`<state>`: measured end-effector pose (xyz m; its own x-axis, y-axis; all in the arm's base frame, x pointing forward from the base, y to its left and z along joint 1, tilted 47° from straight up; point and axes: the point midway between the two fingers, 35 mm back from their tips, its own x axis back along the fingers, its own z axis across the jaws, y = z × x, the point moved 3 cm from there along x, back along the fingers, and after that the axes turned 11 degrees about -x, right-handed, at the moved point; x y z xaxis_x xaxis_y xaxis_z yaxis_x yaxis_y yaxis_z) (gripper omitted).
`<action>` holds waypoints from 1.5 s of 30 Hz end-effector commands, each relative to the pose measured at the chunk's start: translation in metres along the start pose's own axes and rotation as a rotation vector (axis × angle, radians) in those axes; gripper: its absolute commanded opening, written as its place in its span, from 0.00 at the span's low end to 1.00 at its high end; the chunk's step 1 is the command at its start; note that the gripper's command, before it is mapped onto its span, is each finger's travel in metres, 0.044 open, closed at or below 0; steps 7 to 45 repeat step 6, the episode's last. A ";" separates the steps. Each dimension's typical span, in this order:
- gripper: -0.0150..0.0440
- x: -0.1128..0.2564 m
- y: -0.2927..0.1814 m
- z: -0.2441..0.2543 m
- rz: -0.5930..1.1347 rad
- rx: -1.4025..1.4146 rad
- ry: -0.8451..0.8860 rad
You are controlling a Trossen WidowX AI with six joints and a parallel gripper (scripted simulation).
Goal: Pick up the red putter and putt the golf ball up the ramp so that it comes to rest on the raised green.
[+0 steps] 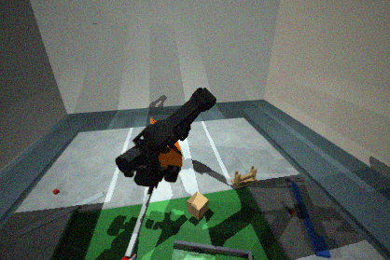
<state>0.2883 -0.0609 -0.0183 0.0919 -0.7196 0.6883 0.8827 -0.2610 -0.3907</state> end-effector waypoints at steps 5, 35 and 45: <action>0.25 0.000 0.001 0.000 -0.004 -0.001 0.001; 0.25 0.000 0.001 0.000 -0.004 -0.001 0.001; 0.25 0.000 0.001 0.000 -0.004 -0.001 0.001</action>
